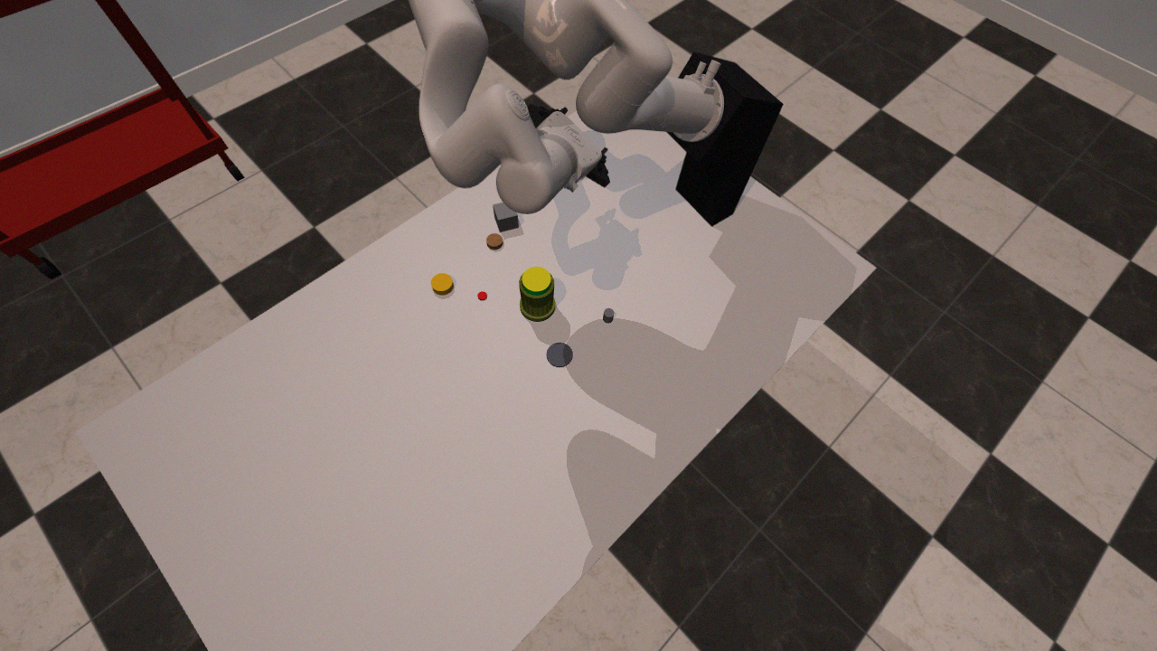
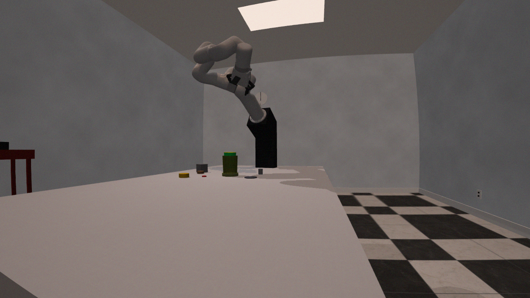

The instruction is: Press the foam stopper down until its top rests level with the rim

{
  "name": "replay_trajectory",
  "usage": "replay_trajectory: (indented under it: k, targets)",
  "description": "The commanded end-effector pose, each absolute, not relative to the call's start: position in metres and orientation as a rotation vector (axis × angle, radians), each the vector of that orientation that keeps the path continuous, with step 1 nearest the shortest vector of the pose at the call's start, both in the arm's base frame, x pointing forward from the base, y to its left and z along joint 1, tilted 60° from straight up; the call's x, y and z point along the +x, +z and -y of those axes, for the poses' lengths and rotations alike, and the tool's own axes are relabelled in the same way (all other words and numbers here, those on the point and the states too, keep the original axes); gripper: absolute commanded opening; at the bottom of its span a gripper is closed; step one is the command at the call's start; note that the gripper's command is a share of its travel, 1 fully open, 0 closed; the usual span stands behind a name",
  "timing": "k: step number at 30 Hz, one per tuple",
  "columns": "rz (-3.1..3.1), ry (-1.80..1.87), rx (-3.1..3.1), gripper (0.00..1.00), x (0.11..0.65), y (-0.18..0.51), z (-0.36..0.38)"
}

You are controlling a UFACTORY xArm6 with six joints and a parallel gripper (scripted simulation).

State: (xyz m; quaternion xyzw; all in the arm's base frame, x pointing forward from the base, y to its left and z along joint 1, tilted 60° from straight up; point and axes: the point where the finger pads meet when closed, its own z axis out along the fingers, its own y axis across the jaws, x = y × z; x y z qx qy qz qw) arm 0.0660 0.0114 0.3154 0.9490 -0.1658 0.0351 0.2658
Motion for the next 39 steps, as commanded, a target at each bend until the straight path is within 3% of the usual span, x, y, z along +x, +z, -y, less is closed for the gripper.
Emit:
replay_trajectory:
  k: [1, 17, 18, 26, 39]
  targets:
    - [0.448, 0.095, 2.564, 1.0, 0.066, 0.316, -0.012]
    - [0.448, 0.095, 2.564, 1.0, 0.066, 0.316, -0.012]
    - [0.448, 0.095, 2.564, 0.0, 0.066, 0.316, -0.012]
    - [0.513, 0.193, 2.571, 0.0, 0.091, 0.316, -0.015]
    - [0.687, 0.729, 2.491, 0.0, 0.216, 0.345, -0.01]
